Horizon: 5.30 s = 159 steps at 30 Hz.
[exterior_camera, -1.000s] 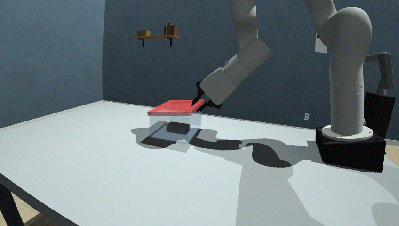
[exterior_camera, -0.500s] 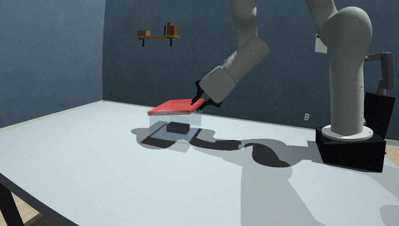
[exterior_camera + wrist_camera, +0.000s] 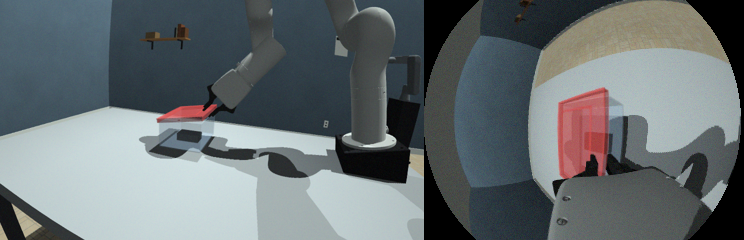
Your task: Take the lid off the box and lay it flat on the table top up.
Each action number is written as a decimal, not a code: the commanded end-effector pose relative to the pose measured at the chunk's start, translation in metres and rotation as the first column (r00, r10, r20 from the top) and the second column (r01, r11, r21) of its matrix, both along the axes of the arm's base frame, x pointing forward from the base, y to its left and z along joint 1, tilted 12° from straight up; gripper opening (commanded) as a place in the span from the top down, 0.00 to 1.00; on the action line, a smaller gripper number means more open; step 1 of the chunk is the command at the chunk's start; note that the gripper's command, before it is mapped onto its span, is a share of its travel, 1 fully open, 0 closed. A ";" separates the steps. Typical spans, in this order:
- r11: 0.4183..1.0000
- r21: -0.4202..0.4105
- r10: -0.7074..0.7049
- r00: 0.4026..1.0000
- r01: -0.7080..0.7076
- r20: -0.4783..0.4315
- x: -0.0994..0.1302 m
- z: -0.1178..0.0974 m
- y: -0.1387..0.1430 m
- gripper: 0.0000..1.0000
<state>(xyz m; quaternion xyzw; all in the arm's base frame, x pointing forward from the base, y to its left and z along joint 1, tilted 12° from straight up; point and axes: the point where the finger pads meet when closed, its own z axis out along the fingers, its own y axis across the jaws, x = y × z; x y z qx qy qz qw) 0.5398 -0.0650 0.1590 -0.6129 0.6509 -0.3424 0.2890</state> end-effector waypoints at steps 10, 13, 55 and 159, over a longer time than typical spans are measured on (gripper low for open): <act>1.000 0.000 0.000 1.000 0.000 0.001 0.002 0.001 0.000 1.00; 1.000 0.000 0.000 1.000 0.000 0.001 0.002 0.001 0.000 1.00; 1.000 0.000 0.000 1.000 0.000 0.001 0.005 0.002 0.000 1.00; 1.000 0.000 0.000 1.000 0.000 0.001 0.025 0.085 0.002 1.00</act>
